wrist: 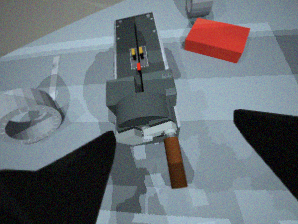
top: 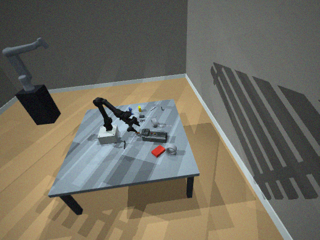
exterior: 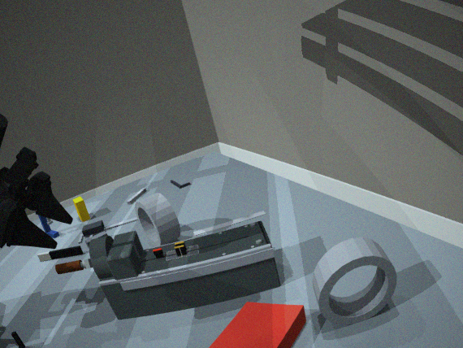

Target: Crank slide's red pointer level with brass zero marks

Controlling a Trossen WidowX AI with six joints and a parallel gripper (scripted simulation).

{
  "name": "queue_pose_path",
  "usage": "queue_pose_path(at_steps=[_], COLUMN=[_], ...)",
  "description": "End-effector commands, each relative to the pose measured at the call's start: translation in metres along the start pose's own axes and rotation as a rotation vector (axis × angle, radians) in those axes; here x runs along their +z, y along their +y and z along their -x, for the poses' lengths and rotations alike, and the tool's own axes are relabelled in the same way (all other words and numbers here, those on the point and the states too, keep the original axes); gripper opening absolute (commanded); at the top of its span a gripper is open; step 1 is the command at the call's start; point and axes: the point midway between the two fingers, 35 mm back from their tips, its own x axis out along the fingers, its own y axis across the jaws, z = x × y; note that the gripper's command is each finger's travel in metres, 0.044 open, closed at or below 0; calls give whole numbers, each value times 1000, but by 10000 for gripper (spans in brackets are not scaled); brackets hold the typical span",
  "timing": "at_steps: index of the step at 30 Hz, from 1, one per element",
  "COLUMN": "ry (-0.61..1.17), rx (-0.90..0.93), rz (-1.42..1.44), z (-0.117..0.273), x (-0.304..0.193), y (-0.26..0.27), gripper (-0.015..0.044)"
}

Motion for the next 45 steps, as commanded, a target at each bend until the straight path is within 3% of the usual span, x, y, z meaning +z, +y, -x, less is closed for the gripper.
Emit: queue_pose_path(at_steps=[1,44,45], ry=[1,2,2], rx=[3,3,3], rz=[-4,-5,-5], z=[-13,-56,-56], x=[-16,-60,-60], y=[1,1,1], gripper=[440,440,414])
